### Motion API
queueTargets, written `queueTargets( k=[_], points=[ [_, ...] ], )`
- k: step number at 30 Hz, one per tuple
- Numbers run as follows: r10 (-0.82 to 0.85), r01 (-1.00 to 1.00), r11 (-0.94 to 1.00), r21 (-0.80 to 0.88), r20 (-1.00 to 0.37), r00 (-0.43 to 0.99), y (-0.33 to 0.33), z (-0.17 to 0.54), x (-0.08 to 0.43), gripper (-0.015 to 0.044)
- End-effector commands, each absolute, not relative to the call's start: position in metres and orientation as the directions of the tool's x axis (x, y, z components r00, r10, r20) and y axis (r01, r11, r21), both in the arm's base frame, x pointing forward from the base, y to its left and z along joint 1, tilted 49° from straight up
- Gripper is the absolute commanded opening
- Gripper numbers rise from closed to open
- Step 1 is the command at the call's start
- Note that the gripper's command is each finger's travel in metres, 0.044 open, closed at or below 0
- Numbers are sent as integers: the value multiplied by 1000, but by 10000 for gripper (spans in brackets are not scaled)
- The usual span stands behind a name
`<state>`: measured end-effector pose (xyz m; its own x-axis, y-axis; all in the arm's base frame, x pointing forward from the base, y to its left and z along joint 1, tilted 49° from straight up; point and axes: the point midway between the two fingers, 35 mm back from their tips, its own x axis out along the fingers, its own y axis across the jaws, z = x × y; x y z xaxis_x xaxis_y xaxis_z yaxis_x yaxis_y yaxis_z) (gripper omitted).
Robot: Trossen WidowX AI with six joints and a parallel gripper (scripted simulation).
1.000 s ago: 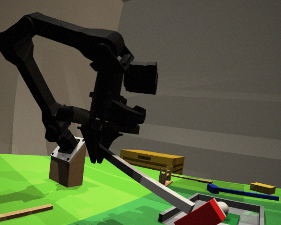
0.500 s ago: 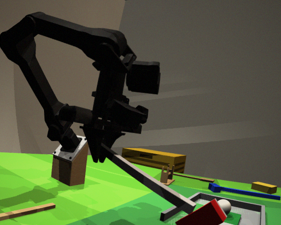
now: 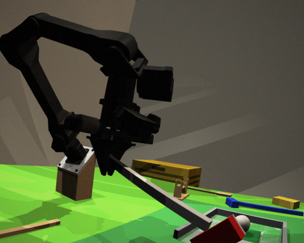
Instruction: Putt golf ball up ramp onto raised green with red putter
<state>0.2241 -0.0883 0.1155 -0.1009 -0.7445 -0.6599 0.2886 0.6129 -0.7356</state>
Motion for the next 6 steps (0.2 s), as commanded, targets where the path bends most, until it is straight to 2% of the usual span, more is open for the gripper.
queueTargets(
  k=[1,6],
  points=[
    [-745,286,614,-736,-660,-98,-88,115,224,0],
    [-745,286,614,-736,-660,-98,-88,115,224,0]
  ],
)
